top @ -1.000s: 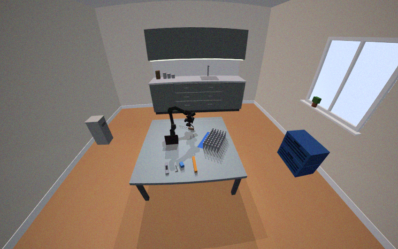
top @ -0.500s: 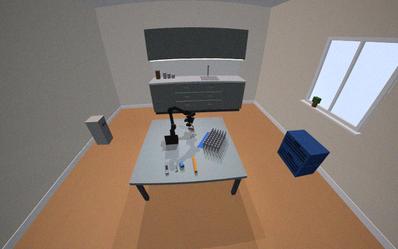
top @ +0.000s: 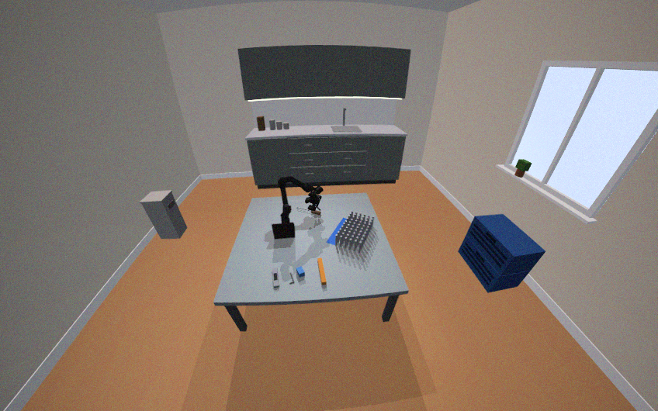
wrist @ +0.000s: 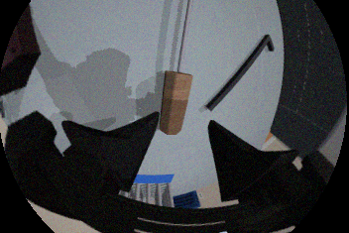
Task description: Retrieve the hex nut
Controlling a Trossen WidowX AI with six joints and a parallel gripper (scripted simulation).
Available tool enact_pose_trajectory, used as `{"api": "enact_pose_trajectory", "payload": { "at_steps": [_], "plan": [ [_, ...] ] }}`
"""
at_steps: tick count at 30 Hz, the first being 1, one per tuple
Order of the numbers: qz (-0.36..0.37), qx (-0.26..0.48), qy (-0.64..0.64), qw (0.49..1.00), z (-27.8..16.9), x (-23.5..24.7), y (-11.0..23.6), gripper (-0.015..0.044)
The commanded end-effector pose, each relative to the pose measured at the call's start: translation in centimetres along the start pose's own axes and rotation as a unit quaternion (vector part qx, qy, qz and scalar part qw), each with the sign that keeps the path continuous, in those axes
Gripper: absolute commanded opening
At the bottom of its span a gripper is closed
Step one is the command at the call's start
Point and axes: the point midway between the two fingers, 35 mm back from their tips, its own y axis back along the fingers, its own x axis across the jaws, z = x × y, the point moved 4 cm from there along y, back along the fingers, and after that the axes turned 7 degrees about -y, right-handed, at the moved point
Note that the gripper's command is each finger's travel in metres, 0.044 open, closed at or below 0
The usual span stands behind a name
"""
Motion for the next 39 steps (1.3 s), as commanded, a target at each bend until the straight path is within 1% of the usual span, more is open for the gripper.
{"api": "enact_pose_trajectory", "payload": {
  "at_steps": [1, 27, 39],
  "plan": [
    [0.003, 0.002, -0.004, 1.000, -0.2, 0.3, -0.9, 0.0280],
    [0.001, 0.001, -0.005, 1.000, -0.1, 1.4, -4.5, 0.0280],
    [0.001, 0.001, -0.005, 1.000, -0.1, 1.4, -4.5, 0.0200]
  ]
}}
